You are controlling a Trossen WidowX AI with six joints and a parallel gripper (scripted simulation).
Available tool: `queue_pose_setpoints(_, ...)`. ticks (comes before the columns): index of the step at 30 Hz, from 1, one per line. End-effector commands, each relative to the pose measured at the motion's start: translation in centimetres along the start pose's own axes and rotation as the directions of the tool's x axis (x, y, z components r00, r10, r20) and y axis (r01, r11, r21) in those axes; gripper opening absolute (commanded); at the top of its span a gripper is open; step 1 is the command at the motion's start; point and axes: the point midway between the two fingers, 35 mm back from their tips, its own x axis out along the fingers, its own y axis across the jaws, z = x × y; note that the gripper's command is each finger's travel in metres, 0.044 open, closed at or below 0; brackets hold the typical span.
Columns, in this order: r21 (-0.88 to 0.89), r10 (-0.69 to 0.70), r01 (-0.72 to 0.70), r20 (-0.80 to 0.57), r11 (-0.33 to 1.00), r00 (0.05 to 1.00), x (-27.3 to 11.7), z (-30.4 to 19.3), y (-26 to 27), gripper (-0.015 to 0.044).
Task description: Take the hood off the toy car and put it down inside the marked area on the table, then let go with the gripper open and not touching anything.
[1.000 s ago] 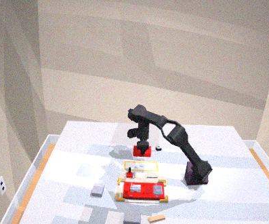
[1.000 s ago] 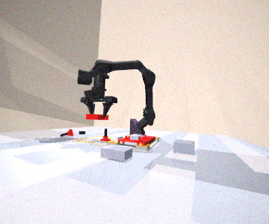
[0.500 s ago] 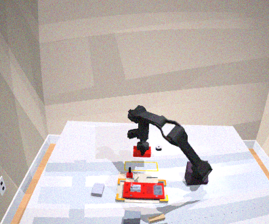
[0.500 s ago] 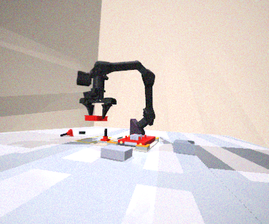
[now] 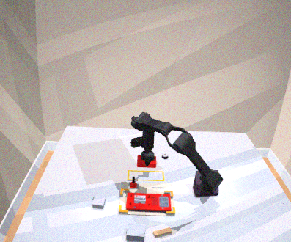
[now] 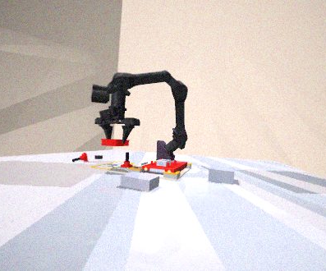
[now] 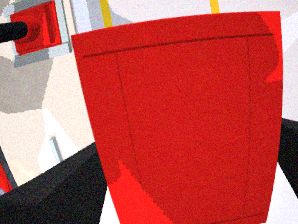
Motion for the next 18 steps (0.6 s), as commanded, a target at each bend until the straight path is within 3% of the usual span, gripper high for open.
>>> queue_pose_setpoints(1,0.006,0.002,-0.002,0.006,1.0,1.0,0.2,0.1,-0.1,0.0)
queue_pose_setpoints(18,0.006,0.002,-0.002,0.007,1.0,1.0,1.5,0.1,-0.1,0.0)
